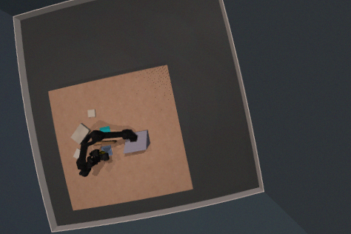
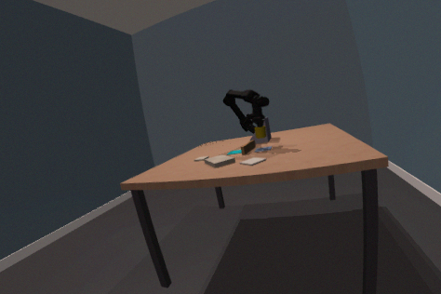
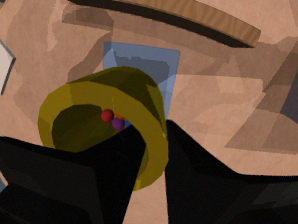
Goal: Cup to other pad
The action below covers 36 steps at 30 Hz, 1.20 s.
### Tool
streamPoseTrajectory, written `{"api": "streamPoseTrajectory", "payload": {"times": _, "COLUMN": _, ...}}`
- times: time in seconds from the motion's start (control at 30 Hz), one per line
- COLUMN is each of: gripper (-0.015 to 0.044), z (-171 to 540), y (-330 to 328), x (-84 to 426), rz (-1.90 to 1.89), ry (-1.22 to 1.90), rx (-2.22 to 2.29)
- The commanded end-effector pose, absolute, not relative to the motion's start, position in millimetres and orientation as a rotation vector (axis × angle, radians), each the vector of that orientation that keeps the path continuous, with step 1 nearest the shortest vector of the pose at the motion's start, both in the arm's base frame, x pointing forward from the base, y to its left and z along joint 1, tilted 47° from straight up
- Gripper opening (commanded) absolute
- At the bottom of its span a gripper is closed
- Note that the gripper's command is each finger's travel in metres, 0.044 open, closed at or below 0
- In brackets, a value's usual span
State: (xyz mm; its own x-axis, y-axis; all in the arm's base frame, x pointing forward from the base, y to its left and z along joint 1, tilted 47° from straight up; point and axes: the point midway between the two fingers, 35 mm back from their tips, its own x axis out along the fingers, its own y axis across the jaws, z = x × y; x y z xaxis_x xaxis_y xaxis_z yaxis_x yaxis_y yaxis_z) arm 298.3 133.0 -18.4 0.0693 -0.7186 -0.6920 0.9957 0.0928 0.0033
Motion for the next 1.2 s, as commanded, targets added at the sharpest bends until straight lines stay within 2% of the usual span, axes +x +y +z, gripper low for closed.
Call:
{"api": "streamPoseTrajectory", "payload": {"times": 0.0, "gripper": 0.0, "z": -16.1, "y": 131.2, "x": 298.4, "rz": -1.397, "ry": 0.615, "rx": 0.566}}
{"api": "streamPoseTrajectory", "payload": {"times": 1.17, "gripper": 0.0, "z": 36.8, "y": 80.0, "x": 292.2, "rz": -1.402, "ry": 0.612, "rx": 0.567}}
